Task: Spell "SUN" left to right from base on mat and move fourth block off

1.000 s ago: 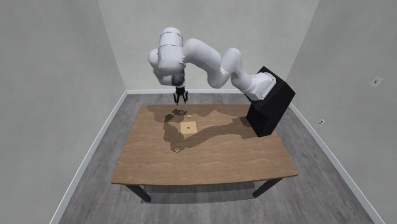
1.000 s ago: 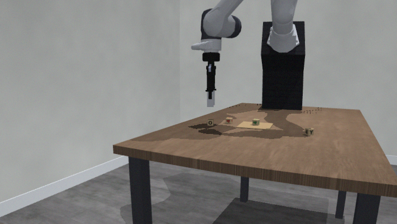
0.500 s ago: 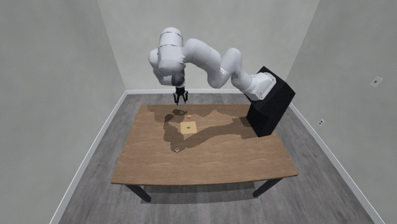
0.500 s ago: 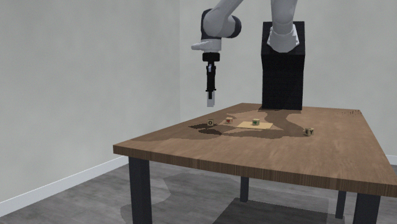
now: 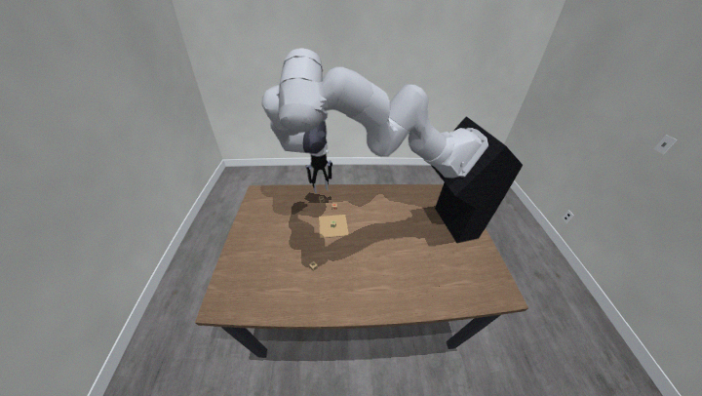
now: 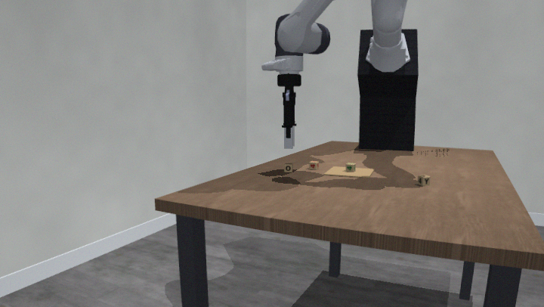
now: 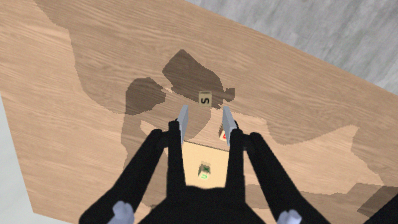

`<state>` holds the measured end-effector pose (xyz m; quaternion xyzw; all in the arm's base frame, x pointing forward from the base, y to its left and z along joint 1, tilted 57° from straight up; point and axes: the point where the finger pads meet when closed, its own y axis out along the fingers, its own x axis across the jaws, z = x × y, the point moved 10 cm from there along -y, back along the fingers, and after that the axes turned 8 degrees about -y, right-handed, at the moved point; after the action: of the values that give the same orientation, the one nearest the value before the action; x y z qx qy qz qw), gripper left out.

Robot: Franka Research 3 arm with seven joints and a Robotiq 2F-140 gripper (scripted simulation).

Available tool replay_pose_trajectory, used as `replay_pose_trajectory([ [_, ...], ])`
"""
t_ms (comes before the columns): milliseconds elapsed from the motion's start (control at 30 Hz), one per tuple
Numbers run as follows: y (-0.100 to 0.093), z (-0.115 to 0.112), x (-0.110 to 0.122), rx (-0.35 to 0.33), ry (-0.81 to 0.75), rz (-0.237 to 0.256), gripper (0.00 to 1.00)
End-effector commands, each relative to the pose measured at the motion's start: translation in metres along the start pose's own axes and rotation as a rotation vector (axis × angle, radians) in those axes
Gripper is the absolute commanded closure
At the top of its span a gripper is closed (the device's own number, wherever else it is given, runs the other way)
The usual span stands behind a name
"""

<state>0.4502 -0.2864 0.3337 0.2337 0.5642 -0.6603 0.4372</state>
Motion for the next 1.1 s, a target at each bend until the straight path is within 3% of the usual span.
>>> replay_pose_trajectory([
  [0,0.001,0.001,0.0,0.005,-0.007,-0.002,0.63],
  [1067,0.04,0.002,-0.001,0.005,-0.007,-0.002,0.63],
])
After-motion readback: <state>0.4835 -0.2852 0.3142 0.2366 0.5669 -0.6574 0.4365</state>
